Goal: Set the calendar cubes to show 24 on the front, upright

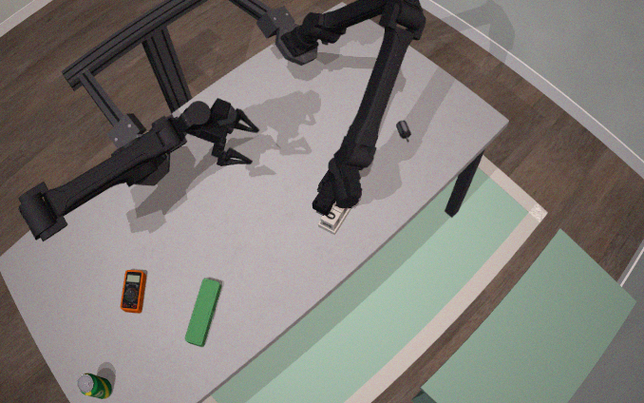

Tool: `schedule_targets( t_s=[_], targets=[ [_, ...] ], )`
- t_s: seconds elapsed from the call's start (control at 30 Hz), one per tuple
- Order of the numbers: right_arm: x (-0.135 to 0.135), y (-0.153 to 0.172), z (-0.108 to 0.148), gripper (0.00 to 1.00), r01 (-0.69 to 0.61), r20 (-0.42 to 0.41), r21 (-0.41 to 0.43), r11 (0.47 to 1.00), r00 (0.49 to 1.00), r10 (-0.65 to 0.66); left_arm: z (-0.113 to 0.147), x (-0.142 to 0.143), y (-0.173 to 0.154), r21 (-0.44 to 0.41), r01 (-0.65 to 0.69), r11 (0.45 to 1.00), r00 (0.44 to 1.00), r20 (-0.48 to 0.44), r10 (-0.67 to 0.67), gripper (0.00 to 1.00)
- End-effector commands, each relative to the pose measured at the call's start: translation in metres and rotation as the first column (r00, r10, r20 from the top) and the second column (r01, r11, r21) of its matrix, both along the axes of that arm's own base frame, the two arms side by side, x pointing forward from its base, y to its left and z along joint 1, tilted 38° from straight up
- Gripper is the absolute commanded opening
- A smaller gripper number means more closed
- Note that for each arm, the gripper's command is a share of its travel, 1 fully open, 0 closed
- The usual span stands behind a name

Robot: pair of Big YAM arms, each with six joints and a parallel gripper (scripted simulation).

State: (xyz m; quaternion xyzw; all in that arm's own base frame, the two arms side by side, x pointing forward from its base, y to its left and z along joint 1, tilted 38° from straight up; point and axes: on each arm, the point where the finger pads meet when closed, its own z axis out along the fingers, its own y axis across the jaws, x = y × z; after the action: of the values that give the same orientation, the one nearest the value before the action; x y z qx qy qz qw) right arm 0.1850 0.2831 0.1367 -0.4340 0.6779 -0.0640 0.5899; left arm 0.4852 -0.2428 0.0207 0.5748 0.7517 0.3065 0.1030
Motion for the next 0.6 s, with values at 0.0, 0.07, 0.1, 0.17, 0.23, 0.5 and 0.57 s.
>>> schedule_targets(
  t_s=[0.0,0.07,0.1,0.17,0.23,0.5,0.57],
  targets=[
    [0.001,0.004,0.005,1.00,-0.004,0.009,0.020,1.000,1.000,0.004,-0.005,0.007,-0.015,-0.015,0.012,1.000,1.000,0.013,-0.012,0.69],
    [0.001,0.004,0.005,1.00,-0.004,0.009,0.020,1.000,1.000,0.004,-0.008,0.009,-0.014,-0.012,0.017,1.000,1.000,0.011,-0.016,0.69],
    [0.001,0.004,0.005,1.00,-0.004,0.009,0.020,1.000,1.000,0.004,-0.009,0.010,-0.014,-0.009,0.021,1.000,1.000,0.009,-0.021,0.69],
    [0.001,0.004,0.005,1.00,-0.004,0.009,0.020,1.000,1.000,0.004,-0.011,0.011,-0.013,-0.009,0.021,1.000,1.000,0.009,-0.021,0.69],
    [0.001,0.004,0.005,1.00,-0.004,0.009,0.020,1.000,1.000,0.004,-0.013,0.017,-0.003,-0.009,0.004,1.000,1.000,0.009,-0.004,0.69],
    [0.001,0.004,0.005,1.00,-0.004,0.009,0.020,1.000,1.000,0.004,-0.021,0.017,-0.009,-0.009,0.021,1.000,1.000,0.009,-0.021,0.69],
    [0.001,0.004,0.005,1.00,-0.004,0.009,0.020,1.000,1.000,0.004,-0.023,0.019,-0.008,-0.009,0.021,1.000,1.000,0.009,-0.021,0.69]
  ],
)
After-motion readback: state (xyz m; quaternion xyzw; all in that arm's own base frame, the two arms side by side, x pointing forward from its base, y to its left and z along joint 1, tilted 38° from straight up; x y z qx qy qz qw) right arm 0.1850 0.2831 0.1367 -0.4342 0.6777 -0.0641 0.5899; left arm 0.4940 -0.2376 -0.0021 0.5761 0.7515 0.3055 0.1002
